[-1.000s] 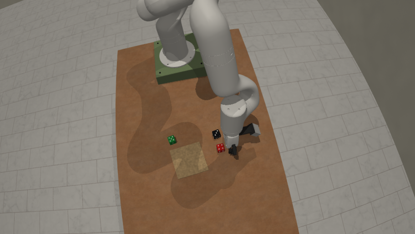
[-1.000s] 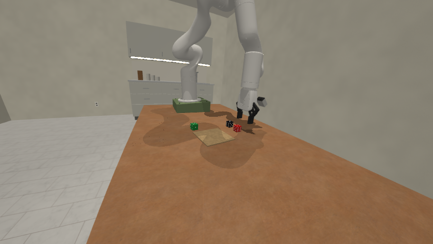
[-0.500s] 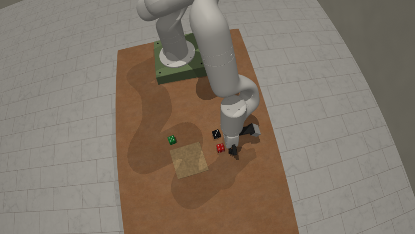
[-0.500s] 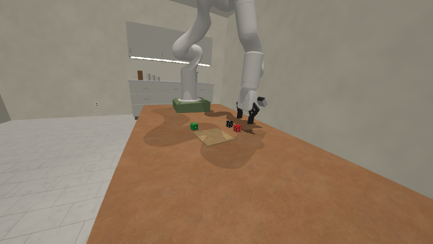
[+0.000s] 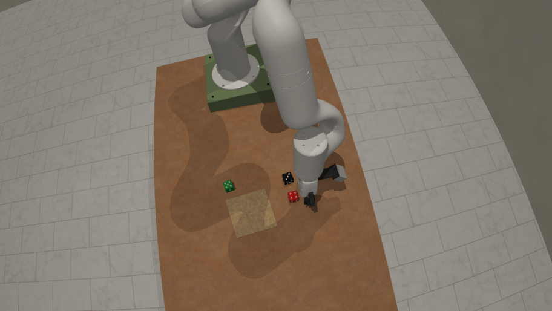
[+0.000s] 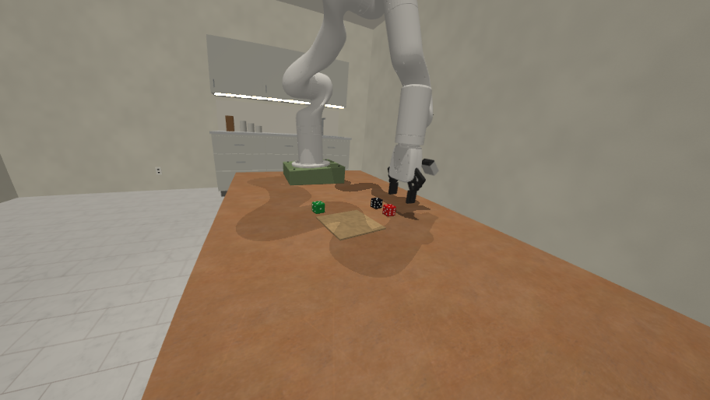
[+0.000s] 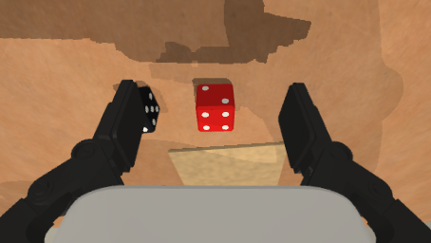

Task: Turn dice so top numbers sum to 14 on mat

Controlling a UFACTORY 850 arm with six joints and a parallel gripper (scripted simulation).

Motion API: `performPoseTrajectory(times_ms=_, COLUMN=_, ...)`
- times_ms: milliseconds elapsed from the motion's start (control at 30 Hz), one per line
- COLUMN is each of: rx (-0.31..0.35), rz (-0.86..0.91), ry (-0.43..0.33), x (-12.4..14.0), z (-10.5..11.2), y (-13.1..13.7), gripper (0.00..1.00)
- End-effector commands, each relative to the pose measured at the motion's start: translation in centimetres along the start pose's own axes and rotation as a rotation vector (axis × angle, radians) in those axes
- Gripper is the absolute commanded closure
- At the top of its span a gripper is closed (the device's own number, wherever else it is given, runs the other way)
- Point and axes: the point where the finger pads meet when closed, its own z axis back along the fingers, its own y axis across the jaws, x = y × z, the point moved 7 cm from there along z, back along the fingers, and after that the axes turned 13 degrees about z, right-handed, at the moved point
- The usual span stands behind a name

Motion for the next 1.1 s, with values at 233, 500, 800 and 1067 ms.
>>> performPoseTrajectory(times_ms=233, rx=0.002, rz=0.0, ry=0.0, x=0.0, z=0.1, y=0.1, gripper=0.0)
performPoseTrajectory(times_ms=500, rx=0.002, rz=0.0, ry=0.0, x=0.0, z=3.4, y=0.1, gripper=0.0)
performPoseTrajectory(times_ms=800, rx=0.002, rz=0.0, ry=0.0, x=0.0, z=8.5, y=0.1, gripper=0.0)
performPoseTrajectory(times_ms=1067, rx=0.002, rz=0.0, ry=0.0, x=0.0, z=10.1, y=0.1, gripper=0.0)
